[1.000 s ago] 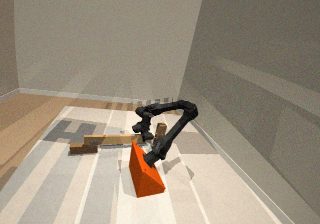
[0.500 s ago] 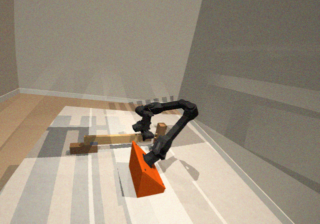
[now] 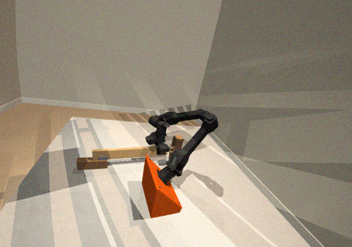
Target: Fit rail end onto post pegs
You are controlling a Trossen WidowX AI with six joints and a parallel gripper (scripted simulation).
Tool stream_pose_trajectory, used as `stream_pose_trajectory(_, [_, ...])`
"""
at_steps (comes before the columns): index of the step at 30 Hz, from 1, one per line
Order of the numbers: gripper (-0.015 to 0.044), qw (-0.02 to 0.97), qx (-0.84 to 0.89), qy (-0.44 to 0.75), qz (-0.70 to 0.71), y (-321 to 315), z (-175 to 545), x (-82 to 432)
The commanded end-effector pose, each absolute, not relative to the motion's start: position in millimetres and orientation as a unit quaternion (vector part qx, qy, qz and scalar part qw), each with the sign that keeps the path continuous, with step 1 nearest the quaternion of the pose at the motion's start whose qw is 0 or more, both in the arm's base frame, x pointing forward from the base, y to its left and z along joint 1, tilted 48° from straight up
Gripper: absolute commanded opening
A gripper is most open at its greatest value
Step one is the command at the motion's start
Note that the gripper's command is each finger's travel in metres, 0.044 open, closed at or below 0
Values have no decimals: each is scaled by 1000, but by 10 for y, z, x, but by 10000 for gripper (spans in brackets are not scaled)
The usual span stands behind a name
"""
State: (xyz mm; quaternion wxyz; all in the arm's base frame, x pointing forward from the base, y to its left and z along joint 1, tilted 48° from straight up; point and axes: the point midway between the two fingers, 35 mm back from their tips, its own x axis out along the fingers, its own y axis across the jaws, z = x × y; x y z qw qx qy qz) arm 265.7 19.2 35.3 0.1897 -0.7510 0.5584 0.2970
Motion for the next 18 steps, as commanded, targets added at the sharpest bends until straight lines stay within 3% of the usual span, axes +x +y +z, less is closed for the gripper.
stream_pose_trajectory(1, [0,196,-752,553,301,230,367,2665])
stream_pose_trajectory(18, [0,196,-752,553,301,212,353,2659])
